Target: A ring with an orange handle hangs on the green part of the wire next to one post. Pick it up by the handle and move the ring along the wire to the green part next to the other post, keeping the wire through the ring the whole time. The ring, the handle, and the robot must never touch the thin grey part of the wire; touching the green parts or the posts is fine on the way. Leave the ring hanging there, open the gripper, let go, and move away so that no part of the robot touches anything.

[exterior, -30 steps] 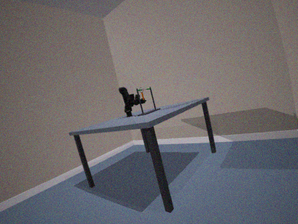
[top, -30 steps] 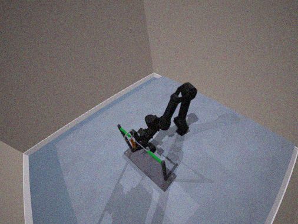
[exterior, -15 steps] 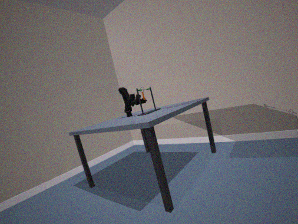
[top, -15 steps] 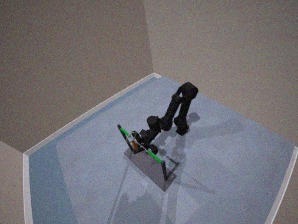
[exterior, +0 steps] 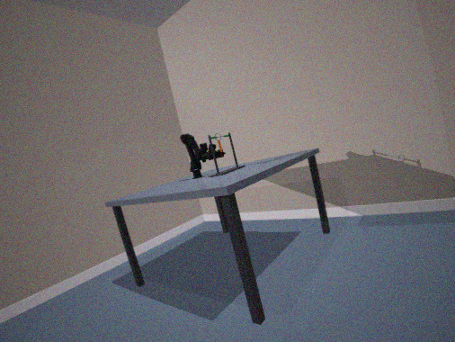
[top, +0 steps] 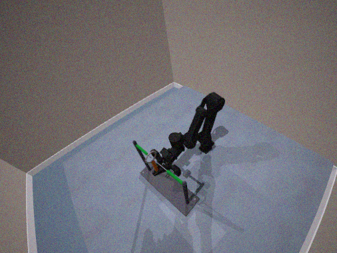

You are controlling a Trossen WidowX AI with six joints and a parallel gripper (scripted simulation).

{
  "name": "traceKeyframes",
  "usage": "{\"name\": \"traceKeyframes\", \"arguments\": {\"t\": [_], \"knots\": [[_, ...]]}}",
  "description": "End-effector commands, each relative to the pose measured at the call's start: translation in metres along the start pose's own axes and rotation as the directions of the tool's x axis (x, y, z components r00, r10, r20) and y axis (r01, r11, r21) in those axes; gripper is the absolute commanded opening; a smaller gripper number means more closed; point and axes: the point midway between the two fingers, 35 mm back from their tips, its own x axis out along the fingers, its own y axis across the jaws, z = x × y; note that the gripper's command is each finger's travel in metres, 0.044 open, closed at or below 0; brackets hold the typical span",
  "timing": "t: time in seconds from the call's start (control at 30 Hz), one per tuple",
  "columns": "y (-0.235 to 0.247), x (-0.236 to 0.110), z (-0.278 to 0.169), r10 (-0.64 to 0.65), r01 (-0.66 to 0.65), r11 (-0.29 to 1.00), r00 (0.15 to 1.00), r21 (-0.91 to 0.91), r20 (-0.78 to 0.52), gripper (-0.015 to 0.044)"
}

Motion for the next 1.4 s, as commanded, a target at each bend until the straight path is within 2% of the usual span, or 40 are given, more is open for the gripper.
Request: {"name": "traceKeyframes", "arguments": {"t": [0.0,1.37], "knots": [[0.004,0.000,-0.001,-0.004,0.004,1.000,1.000,0.009,-0.005,-0.0150],[0.042,0.000,-0.001,0.016,-0.016,1.000,1.000,-0.014,0.000,-0.0150]]}}
